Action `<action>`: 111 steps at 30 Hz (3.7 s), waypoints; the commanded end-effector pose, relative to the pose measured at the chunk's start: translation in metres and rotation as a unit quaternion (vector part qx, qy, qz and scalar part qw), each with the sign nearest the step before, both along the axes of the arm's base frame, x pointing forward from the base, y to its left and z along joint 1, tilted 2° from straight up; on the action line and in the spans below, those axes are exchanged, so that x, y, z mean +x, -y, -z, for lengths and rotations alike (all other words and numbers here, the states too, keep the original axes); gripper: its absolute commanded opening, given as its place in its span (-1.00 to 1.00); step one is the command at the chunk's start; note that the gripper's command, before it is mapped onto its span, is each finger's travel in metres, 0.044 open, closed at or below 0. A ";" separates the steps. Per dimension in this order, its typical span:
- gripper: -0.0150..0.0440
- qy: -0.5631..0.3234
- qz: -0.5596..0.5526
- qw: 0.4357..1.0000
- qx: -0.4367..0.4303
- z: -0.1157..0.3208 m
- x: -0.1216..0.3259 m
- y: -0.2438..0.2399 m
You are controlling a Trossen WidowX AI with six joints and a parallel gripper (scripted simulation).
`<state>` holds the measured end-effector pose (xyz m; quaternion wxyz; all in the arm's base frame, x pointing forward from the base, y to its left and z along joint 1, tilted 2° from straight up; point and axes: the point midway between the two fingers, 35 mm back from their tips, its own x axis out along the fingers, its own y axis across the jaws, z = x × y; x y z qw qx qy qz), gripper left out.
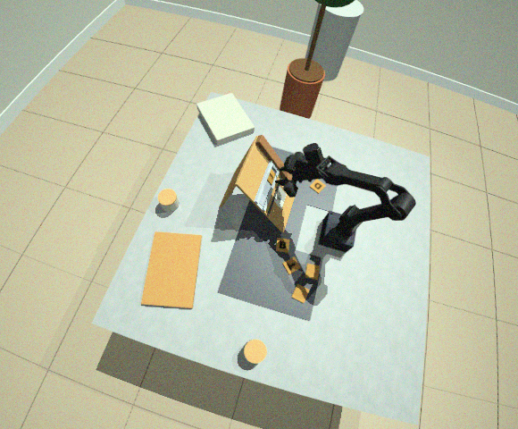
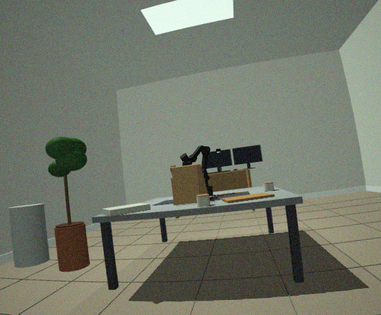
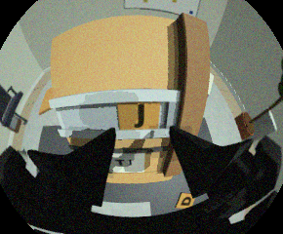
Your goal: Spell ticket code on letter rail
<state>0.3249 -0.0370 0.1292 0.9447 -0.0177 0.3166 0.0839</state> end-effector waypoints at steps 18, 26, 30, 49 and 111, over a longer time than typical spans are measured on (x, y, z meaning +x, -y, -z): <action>0.51 0.003 -0.003 1.000 -0.001 -0.007 -0.007 0.001; 0.51 0.003 -0.003 1.000 -0.001 -0.009 -0.008 0.001; 0.51 0.003 -0.003 1.000 -0.001 -0.010 -0.009 0.000; -0.47 0.000 0.000 1.000 0.000 -0.011 -0.009 0.001; -0.49 -0.329 -0.010 0.943 -0.057 -0.013 0.024 -0.043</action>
